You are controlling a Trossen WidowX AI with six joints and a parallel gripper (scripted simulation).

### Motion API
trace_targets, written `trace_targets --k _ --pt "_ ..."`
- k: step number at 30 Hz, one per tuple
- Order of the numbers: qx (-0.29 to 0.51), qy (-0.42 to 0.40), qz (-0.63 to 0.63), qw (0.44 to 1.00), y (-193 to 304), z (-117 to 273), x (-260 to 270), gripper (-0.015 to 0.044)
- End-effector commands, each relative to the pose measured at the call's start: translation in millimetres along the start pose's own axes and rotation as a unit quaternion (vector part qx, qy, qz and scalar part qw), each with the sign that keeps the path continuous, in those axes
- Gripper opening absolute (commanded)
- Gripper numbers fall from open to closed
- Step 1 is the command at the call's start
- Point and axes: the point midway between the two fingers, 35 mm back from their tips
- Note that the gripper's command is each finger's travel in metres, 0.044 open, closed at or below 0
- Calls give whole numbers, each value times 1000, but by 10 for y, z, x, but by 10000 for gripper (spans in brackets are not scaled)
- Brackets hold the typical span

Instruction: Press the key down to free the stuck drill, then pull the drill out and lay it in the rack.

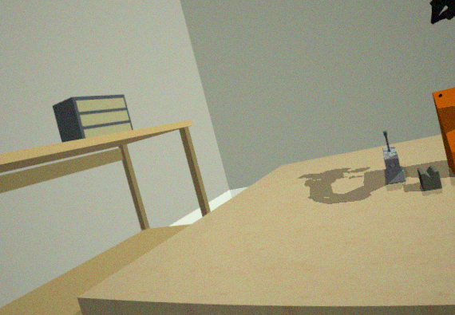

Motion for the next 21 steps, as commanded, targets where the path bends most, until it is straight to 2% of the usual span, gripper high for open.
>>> trace_targets --k 1,5,10,15,21 --pt "129 41 245 960 482 -517 168 0" --pt "214 49 380 898 855 -818 204 0" --pt "323 44 535 780 1399 -1170 135 0" --pt "426 22 655 624 1988 -1460 -88 0" --pt "536 -24 742 402 2667 -1696 -569 0"
Point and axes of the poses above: the point midway between the two fingers, 35 mm back from their tips, its own z axis back along the fingers, its own x axis across the jaws, y = z × x, and after that the axes turned 8 degrees about z, right-handed
